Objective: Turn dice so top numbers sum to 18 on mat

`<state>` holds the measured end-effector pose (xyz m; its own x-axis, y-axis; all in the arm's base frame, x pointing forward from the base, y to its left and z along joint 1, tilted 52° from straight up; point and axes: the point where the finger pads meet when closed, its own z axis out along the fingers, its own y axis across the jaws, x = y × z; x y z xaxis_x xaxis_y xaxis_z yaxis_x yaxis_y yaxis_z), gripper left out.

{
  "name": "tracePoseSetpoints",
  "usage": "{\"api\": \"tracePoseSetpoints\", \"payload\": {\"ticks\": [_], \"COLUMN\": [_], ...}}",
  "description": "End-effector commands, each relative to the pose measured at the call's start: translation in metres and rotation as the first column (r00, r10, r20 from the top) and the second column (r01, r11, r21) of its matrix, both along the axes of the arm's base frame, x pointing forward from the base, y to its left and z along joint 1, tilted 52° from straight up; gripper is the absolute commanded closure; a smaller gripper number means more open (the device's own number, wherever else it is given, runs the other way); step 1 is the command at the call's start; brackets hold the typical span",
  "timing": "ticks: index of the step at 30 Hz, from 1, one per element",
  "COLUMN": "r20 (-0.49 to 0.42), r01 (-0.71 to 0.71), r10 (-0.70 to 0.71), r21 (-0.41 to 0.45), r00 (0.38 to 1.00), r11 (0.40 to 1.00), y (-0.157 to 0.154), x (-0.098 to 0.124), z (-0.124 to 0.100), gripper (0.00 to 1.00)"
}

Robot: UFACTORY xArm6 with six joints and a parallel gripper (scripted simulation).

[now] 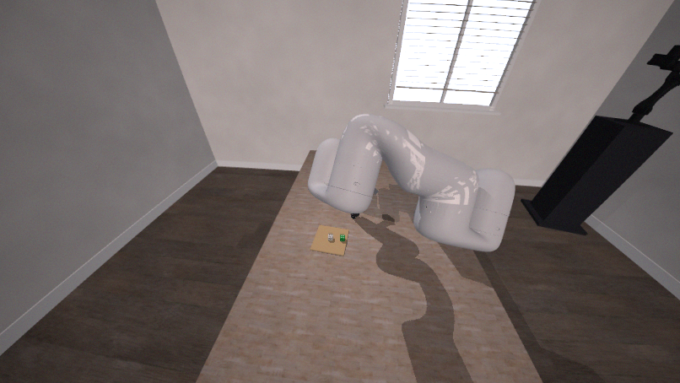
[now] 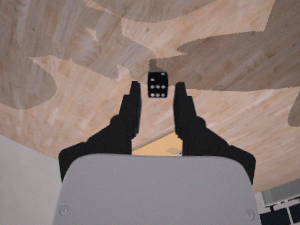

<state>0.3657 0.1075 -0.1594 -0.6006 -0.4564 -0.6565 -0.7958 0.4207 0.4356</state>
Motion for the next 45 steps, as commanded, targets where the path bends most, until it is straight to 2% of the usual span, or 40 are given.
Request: {"api": "tracePoseSetpoints", "payload": {"ticks": [1,17,45], "r20": [0.002,0.002,0.002], "r01": [0.001,0.001,0.001], "r10": [-0.001,-0.001,-0.001], "r21": [-0.001,-0.001,-0.001], "r00": [1.000,1.000,1.000], "r11": [1.000,1.000,1.000], "y": [0.002,0.016,0.016], "x": [0.001,0.003,0.003], "z": [-0.002,-0.013,-0.013], "gripper": [0.64,0.64,0.64]}}
